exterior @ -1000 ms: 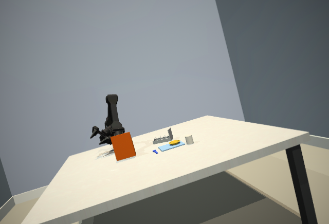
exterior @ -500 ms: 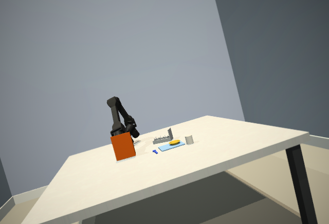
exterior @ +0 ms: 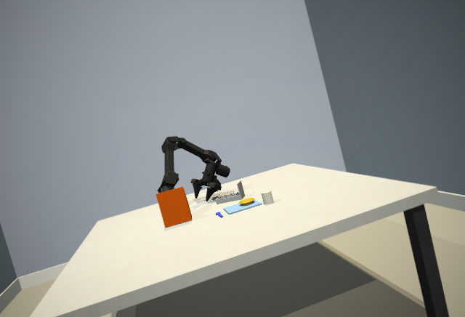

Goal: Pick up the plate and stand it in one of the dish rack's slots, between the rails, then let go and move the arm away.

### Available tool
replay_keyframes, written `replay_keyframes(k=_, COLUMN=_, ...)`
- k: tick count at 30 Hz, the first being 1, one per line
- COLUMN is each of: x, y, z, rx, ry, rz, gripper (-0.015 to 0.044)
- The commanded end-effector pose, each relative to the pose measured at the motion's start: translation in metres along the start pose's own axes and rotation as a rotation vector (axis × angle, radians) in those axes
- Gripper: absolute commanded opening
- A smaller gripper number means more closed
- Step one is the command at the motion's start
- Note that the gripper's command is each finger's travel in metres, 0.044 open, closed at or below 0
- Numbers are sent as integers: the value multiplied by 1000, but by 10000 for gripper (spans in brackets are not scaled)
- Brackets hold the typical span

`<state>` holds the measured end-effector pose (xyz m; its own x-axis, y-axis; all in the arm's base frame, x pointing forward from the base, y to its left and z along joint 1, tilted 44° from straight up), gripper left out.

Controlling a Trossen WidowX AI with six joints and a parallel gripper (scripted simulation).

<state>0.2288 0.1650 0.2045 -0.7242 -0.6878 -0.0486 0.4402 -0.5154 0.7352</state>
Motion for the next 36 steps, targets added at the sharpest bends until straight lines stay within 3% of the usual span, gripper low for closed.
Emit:
replay_keyframes(k=1, x=-3, y=16, z=-31, rx=13, ry=-51, rz=-49, gripper=400)
replay_keyframes(k=12, x=-3, y=49, z=-62, rx=85, ry=-47, rz=-218, gripper=400)
replay_keyframes(k=20, x=12, y=79, z=-113, rx=99, ry=-164, rz=-283, gripper=400)
replay_keyframes(k=28, x=74, y=128, z=-206, rx=96, ry=-384, rz=-407, gripper=400)
replay_keyframes(k=36, x=182, y=155, z=-286, rx=53, ry=-606, rz=-559, gripper=400)
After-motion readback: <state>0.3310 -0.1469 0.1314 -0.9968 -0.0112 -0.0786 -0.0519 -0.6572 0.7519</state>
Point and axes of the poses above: the point midway between the two fingers, 35 mm back from their tips, its own y axis back along the fingers, its own z axis across the jaws, x = y × z, the point moved 8 cm from there along y, back along the fingers, and after that the axes turned 1 degree about -y, right-handed, at the moved point
